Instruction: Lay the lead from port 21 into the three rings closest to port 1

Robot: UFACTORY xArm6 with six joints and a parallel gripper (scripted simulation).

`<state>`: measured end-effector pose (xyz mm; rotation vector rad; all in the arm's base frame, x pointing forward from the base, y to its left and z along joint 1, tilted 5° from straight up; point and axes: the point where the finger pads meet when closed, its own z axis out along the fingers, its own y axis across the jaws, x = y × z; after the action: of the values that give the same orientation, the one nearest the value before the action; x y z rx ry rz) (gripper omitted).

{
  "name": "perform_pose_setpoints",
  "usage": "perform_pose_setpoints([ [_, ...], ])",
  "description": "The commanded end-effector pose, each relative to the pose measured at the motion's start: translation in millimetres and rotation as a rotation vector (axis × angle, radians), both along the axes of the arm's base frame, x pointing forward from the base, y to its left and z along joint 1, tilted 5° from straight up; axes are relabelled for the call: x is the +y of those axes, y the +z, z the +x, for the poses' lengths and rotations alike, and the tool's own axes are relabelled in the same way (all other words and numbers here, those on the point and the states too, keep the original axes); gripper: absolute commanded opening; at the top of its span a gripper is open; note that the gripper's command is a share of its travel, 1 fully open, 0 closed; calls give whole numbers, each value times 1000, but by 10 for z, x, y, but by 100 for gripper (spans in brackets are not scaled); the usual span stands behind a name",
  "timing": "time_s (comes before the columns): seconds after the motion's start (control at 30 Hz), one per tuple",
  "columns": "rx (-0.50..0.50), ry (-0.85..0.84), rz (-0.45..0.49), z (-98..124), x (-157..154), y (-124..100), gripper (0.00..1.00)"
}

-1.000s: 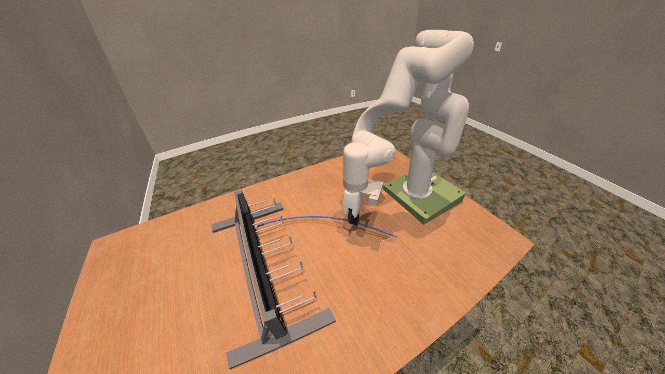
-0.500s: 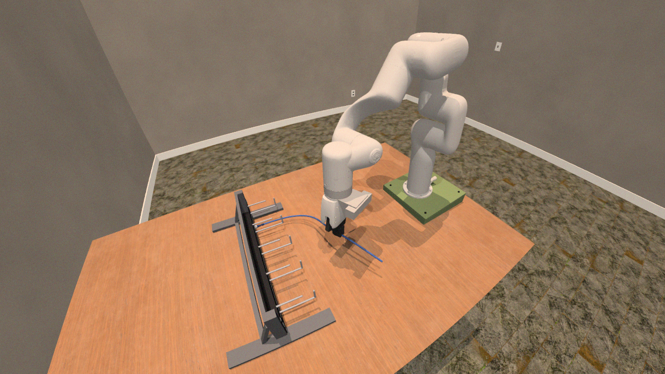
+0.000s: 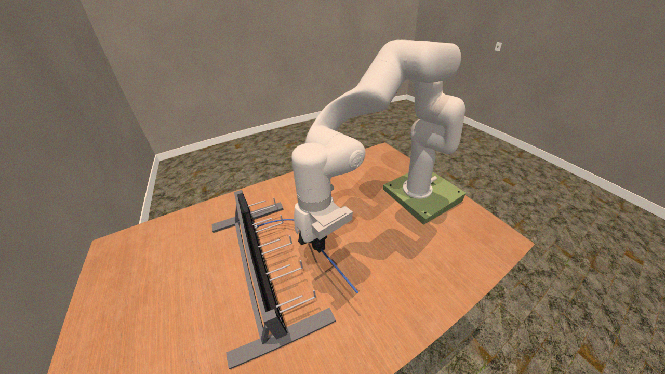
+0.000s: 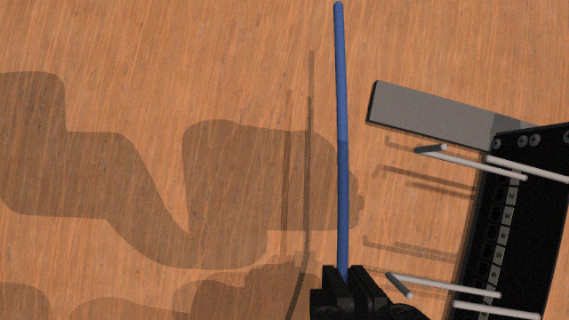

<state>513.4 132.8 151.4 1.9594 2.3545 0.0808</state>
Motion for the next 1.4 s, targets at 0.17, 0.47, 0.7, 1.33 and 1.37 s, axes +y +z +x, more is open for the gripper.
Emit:
perform_pose_setpoints([
  [0.17,15,-162,0,558,312,305,0],
  [0.47,14,-217,5,728,417,404,0],
  [0.7,14,-217,5,728,417,404,0],
  [1.33,14,-217,5,737,420,407,0],
  [1.37,14,-217,5,737,420,407,0],
])
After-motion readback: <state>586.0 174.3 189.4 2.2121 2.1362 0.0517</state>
